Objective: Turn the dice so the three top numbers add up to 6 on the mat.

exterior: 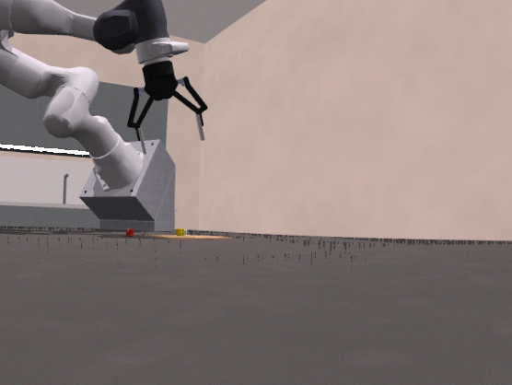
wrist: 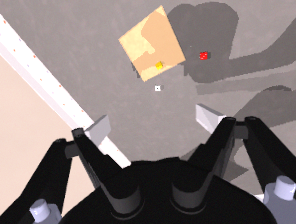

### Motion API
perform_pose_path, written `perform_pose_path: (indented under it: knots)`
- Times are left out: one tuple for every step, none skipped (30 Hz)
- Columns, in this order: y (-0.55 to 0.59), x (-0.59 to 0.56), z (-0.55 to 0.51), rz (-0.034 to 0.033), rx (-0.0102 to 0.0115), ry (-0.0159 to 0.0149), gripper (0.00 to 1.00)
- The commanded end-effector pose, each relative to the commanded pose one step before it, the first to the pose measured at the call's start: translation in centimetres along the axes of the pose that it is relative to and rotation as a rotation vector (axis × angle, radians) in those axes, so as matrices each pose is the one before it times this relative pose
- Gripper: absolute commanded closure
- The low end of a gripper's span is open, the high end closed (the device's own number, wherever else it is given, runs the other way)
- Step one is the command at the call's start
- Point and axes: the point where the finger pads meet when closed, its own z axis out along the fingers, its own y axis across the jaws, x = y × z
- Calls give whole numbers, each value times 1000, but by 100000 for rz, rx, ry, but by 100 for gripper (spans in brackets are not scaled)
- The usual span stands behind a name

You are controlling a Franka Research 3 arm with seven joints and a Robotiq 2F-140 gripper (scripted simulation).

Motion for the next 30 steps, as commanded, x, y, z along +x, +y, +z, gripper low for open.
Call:
perform_pose_path:
  knots:
    - [-218,-122,-228,16832,1154,509,0]
    - [2,1,-53,2152,176,19,0]
    - [2,2,-46,1917,154,18,0]
    - [2,2,-40,1707,135,18,0]
    - [2,3,-44,1955,152,22,0]
    - [2,4,-41,1867,143,23,0]
    - [2,4,-37,1733,131,22,0]
    - [2,6,-40,1957,146,27,0]
    - [2,6,-36,1798,133,27,0]
    - [2,7,-36,1867,136,30,0]
    - [2,8,-35,1876,135,32,0]
    - [1,4,-15,853,61,15,0]
    - [0,0,0,0,0,0,0]
    - [0,0,0,0,0,0,0]
    - [6,30,-93,5576,390,109,0]
    - [1,10,-24,1559,107,34,0]
    - [1,14,-29,1983,135,45,0]
    - [1,13,-26,1841,124,44,0]
    - [1,14,-24,1801,120,45,0]
    - [1,15,-23,1877,124,49,0]
    - [1,17,-23,1946,128,53,0]
    - [0,17,-20,1825,119,52,0]
    - [0,14,-15,1419,92,42,0]
    - [0,22,-21,2169,140,67,0]
    - [-1,20,-17,1932,124,62,0]
    - [-1,19,-14,1720,110,58,0]
    - [-1,23,-14,1970,126,68,0]
    - [-2,23,-12,1881,120,68,0]
    - [-2,22,-10,1746,111,65,0]
    - [0,0,0,0,0,0,0]
